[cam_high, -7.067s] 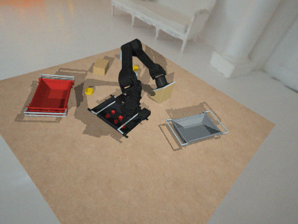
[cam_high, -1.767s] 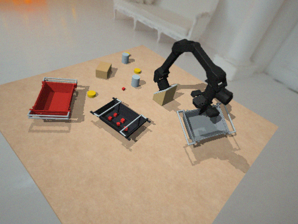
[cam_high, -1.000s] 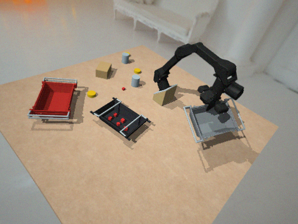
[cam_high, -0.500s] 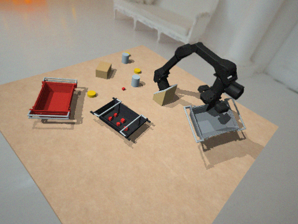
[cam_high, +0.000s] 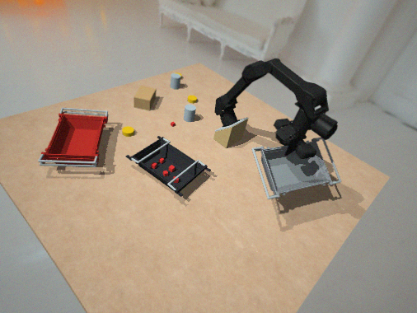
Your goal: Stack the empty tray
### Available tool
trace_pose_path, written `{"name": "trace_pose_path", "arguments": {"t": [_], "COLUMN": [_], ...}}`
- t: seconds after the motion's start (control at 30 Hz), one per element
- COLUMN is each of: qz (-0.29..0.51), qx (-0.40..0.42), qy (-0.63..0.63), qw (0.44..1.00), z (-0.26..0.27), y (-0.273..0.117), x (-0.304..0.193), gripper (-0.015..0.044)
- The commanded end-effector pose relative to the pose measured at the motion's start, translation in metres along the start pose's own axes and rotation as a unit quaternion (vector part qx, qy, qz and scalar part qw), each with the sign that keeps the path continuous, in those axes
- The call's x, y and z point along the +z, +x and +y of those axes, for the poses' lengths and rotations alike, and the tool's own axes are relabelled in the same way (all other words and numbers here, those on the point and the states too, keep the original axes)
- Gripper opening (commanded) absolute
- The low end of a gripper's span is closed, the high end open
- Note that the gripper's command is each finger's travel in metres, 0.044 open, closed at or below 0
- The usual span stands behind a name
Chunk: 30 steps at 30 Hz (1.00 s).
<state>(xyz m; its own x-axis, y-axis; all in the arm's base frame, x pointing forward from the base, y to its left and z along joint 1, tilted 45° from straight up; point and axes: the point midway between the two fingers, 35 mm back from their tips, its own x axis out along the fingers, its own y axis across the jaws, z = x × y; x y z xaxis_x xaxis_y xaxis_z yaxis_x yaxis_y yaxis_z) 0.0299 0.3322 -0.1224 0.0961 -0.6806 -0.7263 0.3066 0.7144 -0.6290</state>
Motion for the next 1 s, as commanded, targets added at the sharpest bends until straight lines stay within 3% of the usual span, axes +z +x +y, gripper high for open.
{"name": "trace_pose_path", "arguments": {"t": [0.0,0.97], "qz": [0.005,0.014], "qx": [0.017,0.034], "qy": [0.030,0.226], "qw": [0.999,0.973], "z": [0.000,-0.042], "y": [-0.015,-0.036], "x": [0.024,0.190], "gripper": [0.0000,0.0000]}}
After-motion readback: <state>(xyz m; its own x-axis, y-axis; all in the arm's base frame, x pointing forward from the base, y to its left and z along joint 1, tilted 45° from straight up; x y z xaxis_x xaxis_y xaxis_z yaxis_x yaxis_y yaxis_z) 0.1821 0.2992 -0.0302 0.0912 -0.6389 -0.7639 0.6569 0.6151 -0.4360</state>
